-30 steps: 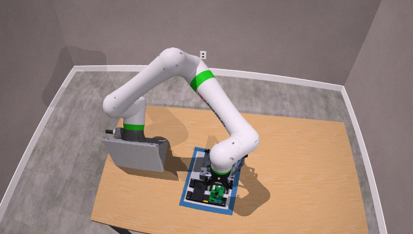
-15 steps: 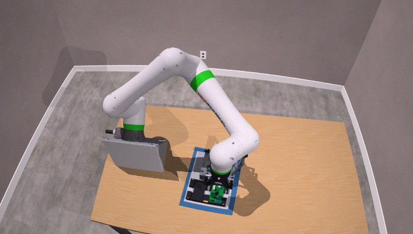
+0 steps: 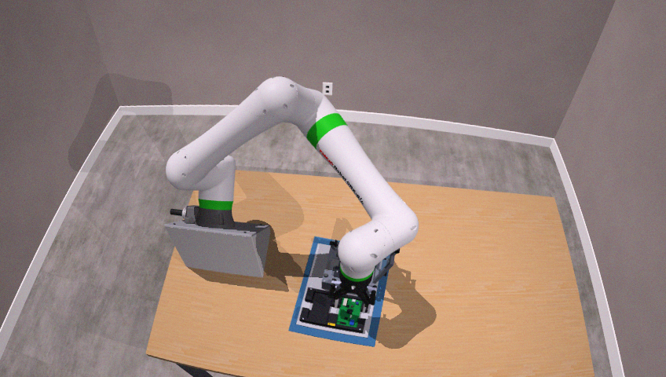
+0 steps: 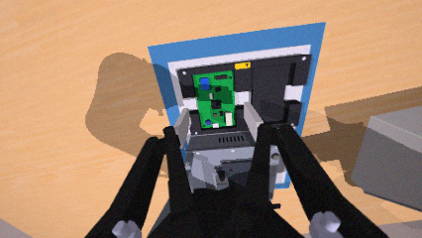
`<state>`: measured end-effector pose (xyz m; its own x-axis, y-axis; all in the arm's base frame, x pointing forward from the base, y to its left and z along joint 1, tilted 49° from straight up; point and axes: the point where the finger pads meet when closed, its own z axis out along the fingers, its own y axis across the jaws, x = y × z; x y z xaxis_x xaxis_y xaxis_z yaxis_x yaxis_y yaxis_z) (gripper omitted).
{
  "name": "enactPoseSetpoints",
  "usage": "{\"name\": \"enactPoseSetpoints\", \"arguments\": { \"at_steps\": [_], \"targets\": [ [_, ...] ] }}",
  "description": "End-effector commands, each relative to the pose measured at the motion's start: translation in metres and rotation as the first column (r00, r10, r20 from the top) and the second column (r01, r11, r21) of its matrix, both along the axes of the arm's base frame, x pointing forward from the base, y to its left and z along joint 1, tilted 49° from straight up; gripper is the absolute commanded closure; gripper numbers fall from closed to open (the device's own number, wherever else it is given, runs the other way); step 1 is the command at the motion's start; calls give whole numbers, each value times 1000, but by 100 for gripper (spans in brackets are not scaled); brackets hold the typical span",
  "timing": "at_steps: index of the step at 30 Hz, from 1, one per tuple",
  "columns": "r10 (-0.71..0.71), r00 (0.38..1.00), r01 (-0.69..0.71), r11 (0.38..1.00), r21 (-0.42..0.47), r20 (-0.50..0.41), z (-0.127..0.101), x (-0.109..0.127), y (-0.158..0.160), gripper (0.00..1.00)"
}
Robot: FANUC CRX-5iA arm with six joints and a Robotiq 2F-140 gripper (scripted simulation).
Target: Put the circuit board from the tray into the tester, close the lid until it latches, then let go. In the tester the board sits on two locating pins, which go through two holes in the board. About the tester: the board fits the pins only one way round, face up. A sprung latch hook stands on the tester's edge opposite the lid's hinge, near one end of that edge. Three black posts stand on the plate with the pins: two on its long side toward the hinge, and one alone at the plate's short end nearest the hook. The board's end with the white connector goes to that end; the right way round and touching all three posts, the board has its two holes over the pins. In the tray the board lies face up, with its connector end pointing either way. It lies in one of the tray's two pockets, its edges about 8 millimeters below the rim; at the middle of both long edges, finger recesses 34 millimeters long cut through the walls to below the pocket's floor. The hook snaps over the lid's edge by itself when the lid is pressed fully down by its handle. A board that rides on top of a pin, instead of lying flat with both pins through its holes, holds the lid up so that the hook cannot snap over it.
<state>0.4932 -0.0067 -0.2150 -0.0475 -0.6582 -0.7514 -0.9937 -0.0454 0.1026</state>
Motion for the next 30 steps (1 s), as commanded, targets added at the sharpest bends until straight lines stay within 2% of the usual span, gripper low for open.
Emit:
{"name": "enactPoseSetpoints", "arguments": {
  "at_steps": [1,17,30],
  "targets": [
    [0,1000,0,1000,0,0,0,0,0,42],
    [0,1000,0,1000,0,0,-5,-1,6,42],
    [0,1000,0,1000,0,0,-18,-3,20,42]
  ]
}}
